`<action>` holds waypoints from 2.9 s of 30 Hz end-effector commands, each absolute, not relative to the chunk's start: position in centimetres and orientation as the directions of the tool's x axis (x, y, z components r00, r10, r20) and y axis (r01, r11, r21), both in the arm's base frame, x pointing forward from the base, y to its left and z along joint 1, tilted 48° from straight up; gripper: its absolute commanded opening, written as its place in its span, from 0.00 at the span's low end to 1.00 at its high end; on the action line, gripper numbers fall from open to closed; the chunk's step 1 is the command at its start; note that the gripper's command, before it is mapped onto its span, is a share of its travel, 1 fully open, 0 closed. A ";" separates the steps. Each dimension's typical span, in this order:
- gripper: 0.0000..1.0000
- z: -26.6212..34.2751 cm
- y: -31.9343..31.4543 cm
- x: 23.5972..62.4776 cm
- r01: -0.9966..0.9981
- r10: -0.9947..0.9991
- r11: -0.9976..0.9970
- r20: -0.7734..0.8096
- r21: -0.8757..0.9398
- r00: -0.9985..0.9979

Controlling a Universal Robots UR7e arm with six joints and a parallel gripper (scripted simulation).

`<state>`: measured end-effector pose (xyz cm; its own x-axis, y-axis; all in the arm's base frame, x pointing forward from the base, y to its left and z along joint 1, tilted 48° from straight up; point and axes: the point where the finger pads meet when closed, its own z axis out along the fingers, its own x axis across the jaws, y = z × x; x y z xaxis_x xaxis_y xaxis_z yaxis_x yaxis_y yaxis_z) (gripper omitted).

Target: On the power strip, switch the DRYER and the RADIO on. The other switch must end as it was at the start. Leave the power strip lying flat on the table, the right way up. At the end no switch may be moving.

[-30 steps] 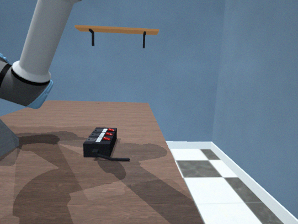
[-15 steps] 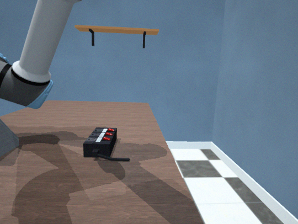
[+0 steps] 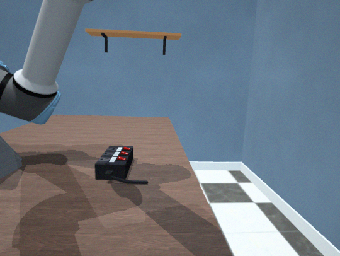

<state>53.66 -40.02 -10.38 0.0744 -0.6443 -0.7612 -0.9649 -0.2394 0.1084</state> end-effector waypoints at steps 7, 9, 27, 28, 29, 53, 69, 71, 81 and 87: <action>0.00 -10.2 -40.0 53.7 -0.965 -0.645 -0.243 -0.760 0.100 0.083; 0.00 -10.2 -39.9 53.8 -0.965 -0.643 -0.247 -0.760 0.092 0.092; 0.00 -7.7 -36.1 56.2 -0.915 -0.596 -0.380 -0.720 -0.137 0.355; 0.00 -7.5 -35.6 56.4 -0.905 -0.588 -0.395 -0.712 -0.161 0.383; 0.00 -7.2 -35.1 56.6 -0.893 -0.580 -0.410 -0.702 -0.187 0.413; 0.00 -0.6 -21.8 58.9 -0.333 -0.241 -0.704 -0.230 -0.627 0.943; 0.00 3.2 -11.3 57.0 0.242 0.111 -0.744 0.242 -0.622 0.964; 0.00 3.4 -10.3 56.7 0.291 0.143 -0.739 0.282 -0.607 0.949; 0.00 5.0 -4.2 54.4 0.588 0.341 -0.667 0.514 -0.457 0.787; 0.00 5.9 0.2 52.2 0.759 0.467 -0.578 0.641 -0.300 0.610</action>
<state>53.85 -3.14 5.01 0.7578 0.3811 0.5297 0.6291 -0.6421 -0.4380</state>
